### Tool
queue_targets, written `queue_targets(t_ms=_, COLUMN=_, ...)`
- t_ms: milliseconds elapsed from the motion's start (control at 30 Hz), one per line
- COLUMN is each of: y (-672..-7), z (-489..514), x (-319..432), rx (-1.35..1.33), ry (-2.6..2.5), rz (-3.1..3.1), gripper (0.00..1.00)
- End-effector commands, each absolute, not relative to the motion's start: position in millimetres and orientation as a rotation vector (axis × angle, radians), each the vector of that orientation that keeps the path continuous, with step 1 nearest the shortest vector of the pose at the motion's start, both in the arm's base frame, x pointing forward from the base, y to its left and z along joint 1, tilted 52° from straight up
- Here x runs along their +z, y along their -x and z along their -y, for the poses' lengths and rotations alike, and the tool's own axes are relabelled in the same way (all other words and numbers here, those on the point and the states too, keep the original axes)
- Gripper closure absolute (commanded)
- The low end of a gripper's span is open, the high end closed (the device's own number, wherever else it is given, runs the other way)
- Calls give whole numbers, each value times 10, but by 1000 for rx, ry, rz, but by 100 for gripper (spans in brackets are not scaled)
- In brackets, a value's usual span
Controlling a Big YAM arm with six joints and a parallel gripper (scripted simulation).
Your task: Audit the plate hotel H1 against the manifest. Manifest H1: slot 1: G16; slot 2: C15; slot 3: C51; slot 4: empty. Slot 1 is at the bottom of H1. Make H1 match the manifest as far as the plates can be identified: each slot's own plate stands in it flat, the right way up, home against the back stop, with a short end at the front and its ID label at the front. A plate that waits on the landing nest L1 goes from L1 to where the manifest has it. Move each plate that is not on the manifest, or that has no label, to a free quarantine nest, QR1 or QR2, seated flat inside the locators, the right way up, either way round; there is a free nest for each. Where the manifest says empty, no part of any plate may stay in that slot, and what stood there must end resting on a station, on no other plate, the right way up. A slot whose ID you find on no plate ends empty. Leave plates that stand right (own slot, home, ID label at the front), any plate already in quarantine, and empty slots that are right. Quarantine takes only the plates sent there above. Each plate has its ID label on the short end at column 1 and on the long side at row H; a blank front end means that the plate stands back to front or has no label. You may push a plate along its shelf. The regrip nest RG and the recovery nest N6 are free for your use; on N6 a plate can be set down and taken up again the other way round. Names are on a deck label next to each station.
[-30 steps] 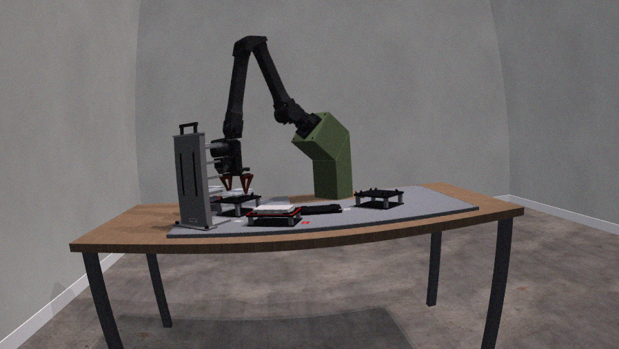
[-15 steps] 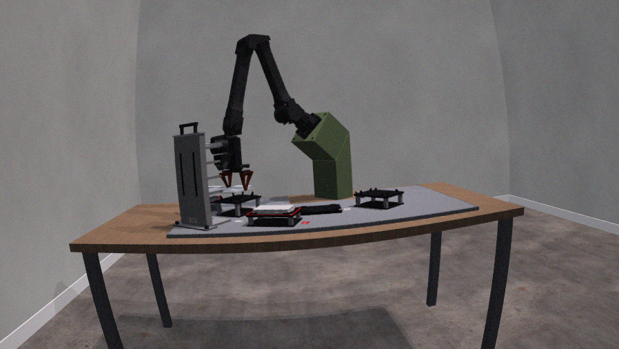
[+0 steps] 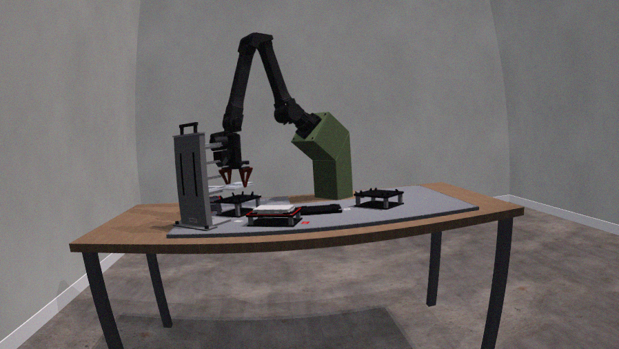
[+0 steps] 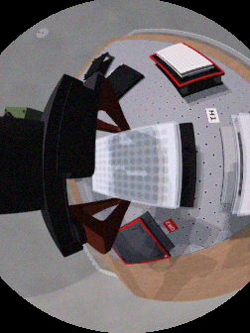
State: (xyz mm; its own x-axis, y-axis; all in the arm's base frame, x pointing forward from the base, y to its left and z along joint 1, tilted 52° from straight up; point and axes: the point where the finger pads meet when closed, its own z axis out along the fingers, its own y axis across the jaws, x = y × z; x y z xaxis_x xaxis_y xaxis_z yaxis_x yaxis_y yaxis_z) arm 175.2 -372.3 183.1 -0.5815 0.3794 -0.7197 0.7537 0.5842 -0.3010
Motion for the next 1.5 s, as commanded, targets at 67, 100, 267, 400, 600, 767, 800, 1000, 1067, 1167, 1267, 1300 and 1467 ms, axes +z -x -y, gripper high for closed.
queue_targets(t_ms=67, y=-1770, z=3630, x=1981, rx=-817, ry=-876, rz=-2190, gripper=14)
queue_targets(t_ms=100, y=-1770, z=3630, x=1981, rx=-817, ry=-876, rz=-2190, gripper=14)
queue_targets(t_ms=267, y=-1754, z=3596, x=1992, rx=-815, ry=-878, rz=-2192, gripper=14)
queue_targets(t_ms=400, y=-1738, z=3562, x=2005, rx=-813, ry=-880, rz=-2193, gripper=14)
queue_targets(t_ms=600, y=-1718, z=3520, x=2042, rx=-812, ry=-882, rz=-2191, gripper=14)
queue_targets(t_ms=767, y=-1709, z=3498, x=2060, rx=-812, ry=-883, rz=-2191, gripper=14)
queue_targets(t_ms=800, y=-1705, z=3491, x=2067, rx=-812, ry=-883, rz=-2190, gripper=14)
queue_targets(t_ms=1000, y=-1667, z=3407, x=2160, rx=-813, ry=-886, rz=-2186, gripper=14)
queue_targets(t_ms=1067, y=-1654, z=3378, x=2221, rx=-816, ry=-884, rz=-2181, gripper=14)
queue_targets(t_ms=1167, y=-1639, z=3340, x=2333, rx=-823, ry=-881, rz=-2171, gripper=14)
queue_targets(t_ms=1267, y=-1635, z=3329, x=2377, rx=-826, ry=-879, rz=-2166, gripper=14)
queue_targets(t_ms=1300, y=-1632, z=3319, x=2428, rx=-829, ry=-877, rz=-2161, gripper=14)
queue_targets(t_ms=1467, y=-1595, z=3231, x=2561, rx=-834, ry=-873, rz=-2152, gripper=14)
